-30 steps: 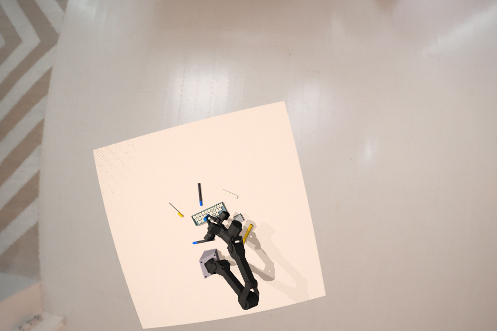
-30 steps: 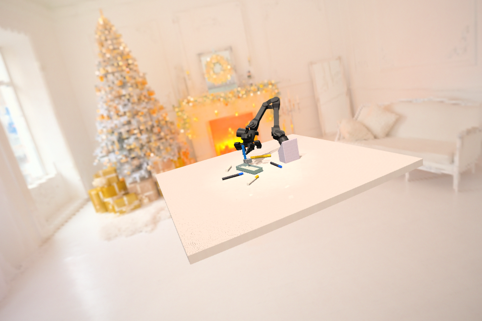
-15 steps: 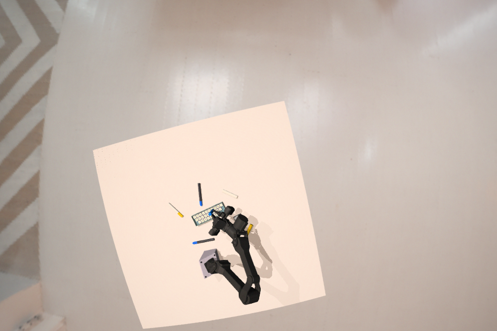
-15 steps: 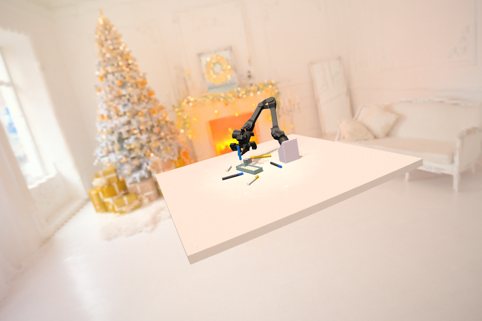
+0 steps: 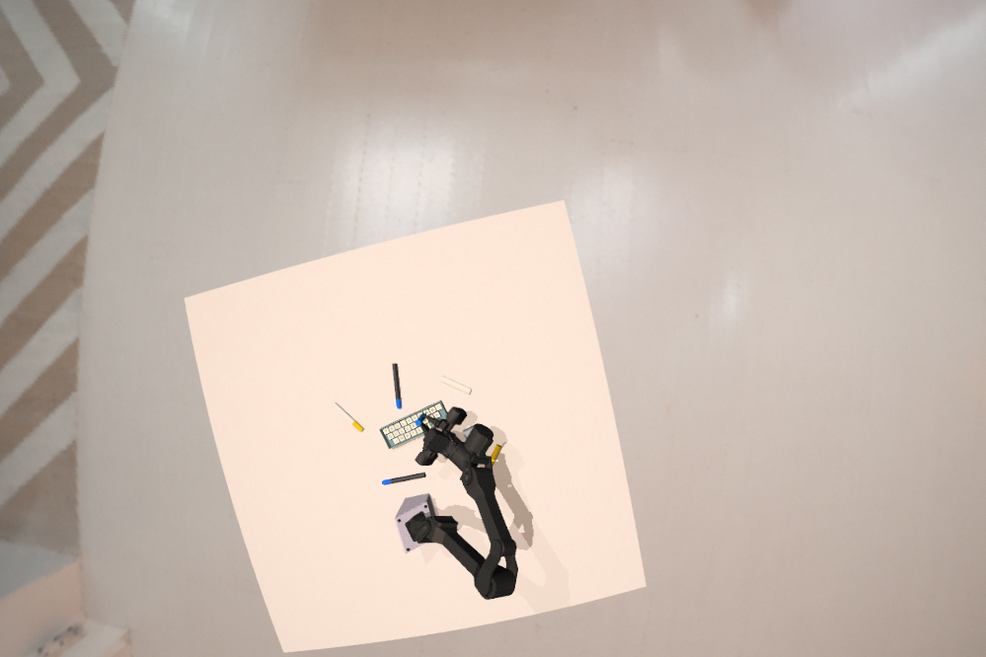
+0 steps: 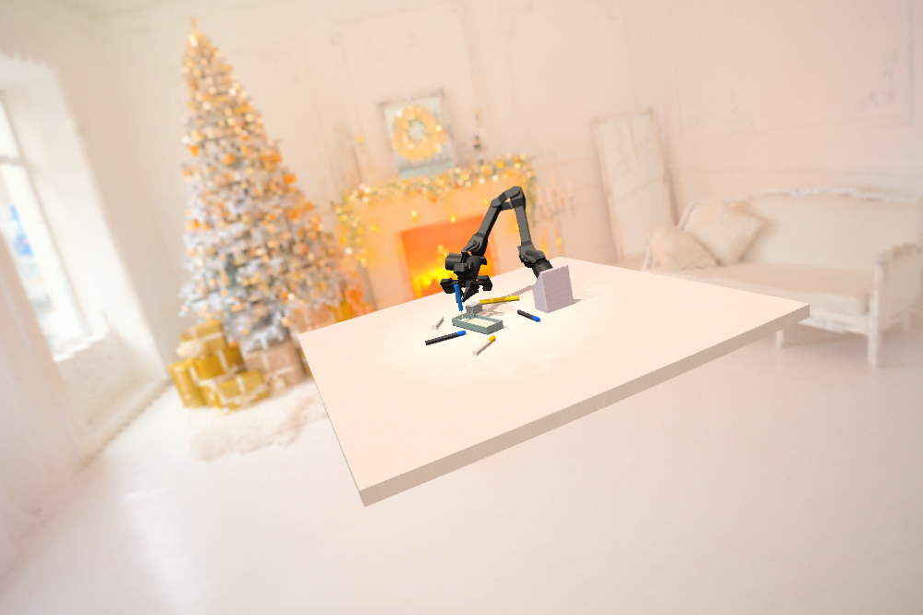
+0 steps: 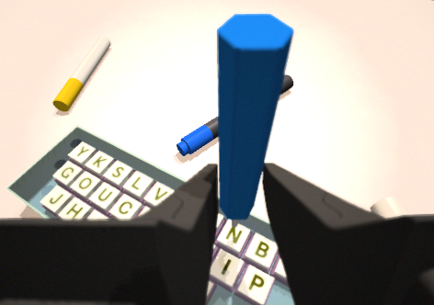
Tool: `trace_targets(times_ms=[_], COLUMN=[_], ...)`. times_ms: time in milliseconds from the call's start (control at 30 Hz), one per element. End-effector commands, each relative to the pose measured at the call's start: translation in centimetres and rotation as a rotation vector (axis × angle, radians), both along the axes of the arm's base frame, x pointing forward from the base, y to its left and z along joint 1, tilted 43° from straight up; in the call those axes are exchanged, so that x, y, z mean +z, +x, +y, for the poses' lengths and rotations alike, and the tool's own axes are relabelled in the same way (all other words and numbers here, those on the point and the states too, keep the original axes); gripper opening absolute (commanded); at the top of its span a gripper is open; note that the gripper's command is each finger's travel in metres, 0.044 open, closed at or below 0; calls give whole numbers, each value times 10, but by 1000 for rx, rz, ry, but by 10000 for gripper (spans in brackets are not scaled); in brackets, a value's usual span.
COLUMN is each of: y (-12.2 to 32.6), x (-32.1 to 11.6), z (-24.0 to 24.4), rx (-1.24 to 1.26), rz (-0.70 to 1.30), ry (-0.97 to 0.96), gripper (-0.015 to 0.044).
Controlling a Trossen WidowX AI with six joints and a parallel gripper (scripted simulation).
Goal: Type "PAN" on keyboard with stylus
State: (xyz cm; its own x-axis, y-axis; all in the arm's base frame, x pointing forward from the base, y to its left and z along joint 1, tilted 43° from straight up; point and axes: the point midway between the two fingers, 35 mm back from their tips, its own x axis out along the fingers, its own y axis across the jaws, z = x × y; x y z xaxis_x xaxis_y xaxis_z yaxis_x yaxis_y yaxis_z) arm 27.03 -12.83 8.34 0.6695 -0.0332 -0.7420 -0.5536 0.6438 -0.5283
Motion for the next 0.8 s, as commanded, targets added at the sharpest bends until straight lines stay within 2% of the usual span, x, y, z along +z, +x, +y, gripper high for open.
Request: trace_targets(times_ms=[0,767], y=[0,-1], x=[-5,-11], z=[-1,-7], rx=[6,6], rz=[6,6], ry=[4,4], gripper=[81,81])
